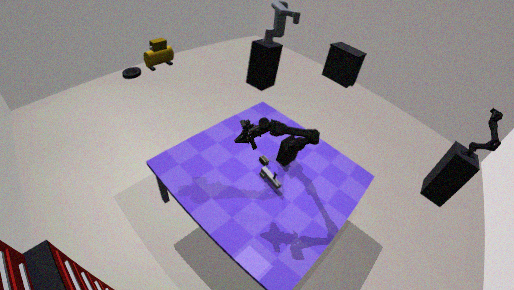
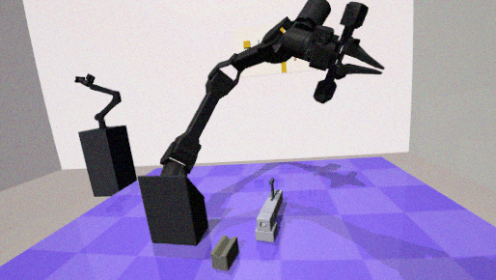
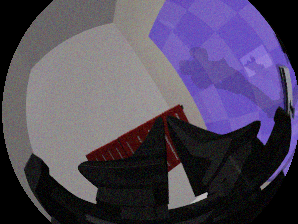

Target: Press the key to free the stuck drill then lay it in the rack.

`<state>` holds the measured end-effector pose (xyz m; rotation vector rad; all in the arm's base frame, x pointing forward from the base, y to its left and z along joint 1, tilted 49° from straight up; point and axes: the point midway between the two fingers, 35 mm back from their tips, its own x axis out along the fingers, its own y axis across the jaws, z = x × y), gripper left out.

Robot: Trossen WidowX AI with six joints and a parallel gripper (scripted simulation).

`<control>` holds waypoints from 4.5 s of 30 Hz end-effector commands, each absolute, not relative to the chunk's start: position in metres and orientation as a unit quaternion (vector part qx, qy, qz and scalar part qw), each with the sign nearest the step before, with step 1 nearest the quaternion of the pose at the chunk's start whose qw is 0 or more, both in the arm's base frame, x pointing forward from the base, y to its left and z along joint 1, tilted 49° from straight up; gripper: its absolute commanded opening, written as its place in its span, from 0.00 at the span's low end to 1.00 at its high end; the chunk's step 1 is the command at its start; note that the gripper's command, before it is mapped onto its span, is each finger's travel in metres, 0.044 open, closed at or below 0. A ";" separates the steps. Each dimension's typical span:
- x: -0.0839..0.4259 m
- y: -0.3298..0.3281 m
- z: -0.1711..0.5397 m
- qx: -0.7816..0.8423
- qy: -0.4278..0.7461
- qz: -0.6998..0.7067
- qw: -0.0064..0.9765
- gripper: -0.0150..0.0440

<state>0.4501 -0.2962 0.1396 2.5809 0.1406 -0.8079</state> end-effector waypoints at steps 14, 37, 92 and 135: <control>0.382 -0.103 0.090 0.658 0.487 -0.148 0.555 0.25; 0.281 0.017 0.094 0.378 0.635 0.209 0.641 0.25; 0.281 0.038 0.078 0.378 0.635 0.209 0.640 0.25; 0.282 0.054 0.067 0.378 0.635 0.209 0.640 0.25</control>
